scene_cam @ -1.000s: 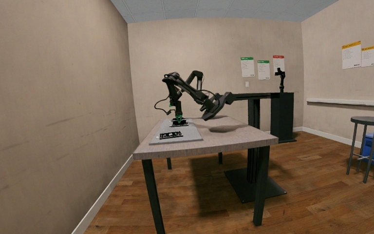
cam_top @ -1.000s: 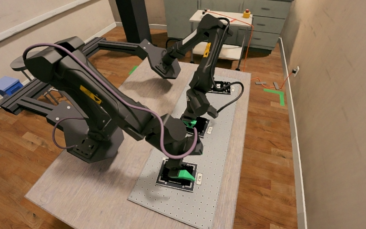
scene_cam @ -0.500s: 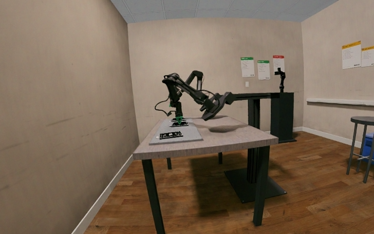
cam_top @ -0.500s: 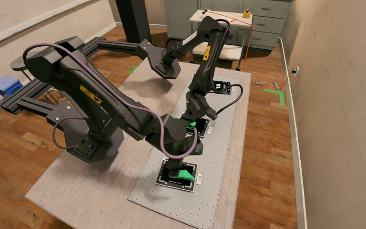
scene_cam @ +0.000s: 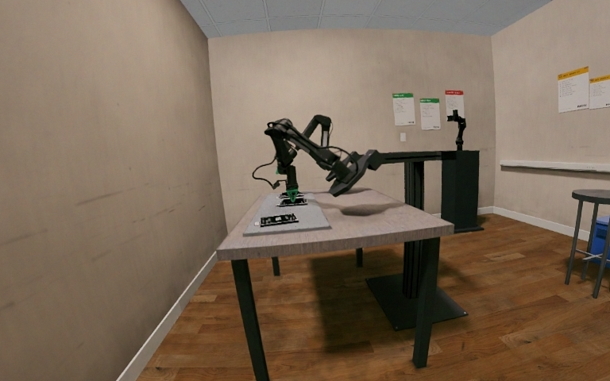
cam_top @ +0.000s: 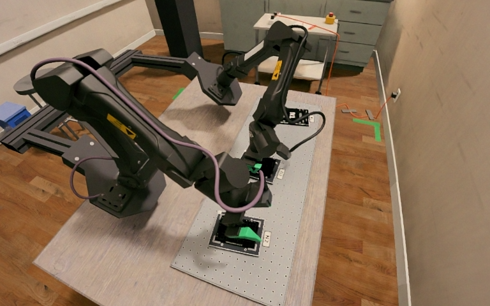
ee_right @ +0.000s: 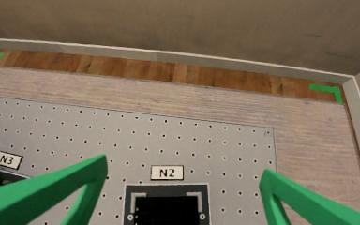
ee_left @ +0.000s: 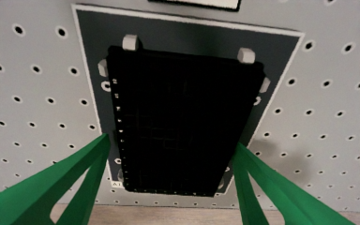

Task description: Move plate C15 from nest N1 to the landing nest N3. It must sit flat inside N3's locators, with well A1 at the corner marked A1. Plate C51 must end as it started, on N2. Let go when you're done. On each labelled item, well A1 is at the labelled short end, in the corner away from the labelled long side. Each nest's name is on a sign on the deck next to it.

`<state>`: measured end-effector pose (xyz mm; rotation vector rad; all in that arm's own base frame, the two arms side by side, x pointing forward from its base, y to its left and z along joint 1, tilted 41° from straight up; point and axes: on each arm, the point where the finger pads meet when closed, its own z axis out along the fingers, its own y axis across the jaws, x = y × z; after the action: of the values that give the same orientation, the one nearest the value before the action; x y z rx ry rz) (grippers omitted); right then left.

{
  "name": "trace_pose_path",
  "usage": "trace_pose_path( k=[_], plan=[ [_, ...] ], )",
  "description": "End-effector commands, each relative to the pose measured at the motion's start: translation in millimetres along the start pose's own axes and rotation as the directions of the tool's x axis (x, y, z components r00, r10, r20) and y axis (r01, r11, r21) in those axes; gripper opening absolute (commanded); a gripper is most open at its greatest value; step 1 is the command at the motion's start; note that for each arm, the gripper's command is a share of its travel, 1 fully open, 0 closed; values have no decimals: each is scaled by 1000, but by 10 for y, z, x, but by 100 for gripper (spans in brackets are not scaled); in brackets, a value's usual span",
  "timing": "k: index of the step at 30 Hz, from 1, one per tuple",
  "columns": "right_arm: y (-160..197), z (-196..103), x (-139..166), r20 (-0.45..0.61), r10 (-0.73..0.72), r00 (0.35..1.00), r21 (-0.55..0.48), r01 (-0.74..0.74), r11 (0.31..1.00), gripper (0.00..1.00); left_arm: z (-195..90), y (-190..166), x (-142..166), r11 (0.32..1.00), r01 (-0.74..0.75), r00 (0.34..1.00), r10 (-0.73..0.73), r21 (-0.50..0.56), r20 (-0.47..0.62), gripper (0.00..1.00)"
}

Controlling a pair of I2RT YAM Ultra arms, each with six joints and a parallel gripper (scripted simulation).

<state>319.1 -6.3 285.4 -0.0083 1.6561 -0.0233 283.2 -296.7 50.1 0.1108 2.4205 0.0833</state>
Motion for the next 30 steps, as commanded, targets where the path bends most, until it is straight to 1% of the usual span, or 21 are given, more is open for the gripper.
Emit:
trace_pose_path(
  k=[1, 6, 13, 15, 22, 23, 30],
  plan=[
    [-2, -37, -77, 24, 1, 1000, -1, -1, 1000, 100, -190, -60, -124, 999, 6, 999, -8, 32, 35, 100],
    [-2, -37, -77, 24, 1, 1000, -1, -1, 1000, 100, -288, -58, -195, 999, 22, 999, -24, 43, 45, 100],
    [-2, -37, -77, 24, 1, 1000, -1, -1, 1000, 100, -411, -51, -190, 999, 24, 999, -26, 44, 44, 100],
    [-2, -37, -77, 24, 1, 1000, -1, -1, 1000, 100, -397, -78, -165, 999, 18, 999, -20, 38, 40, 100],
    [-2, -37, -77, 24, 1, 1000, -1, -1, 1000, 100, -837, -101, -175, 999, 25, 999, -27, 47, 42, 100],
    [-2, -37, -77, 24, 1, 1000, -1, -1, 1000, 100, -782, -58, -80, 1000, 5, 1000, -5, 23, 26, 100],
    [-2, -37, -77, 24, 1, 1000, -1, -1, 1000, 100, -654, -34, 3, 1000, -10, 1000, 10, 6, 3, 100]
  ],
)
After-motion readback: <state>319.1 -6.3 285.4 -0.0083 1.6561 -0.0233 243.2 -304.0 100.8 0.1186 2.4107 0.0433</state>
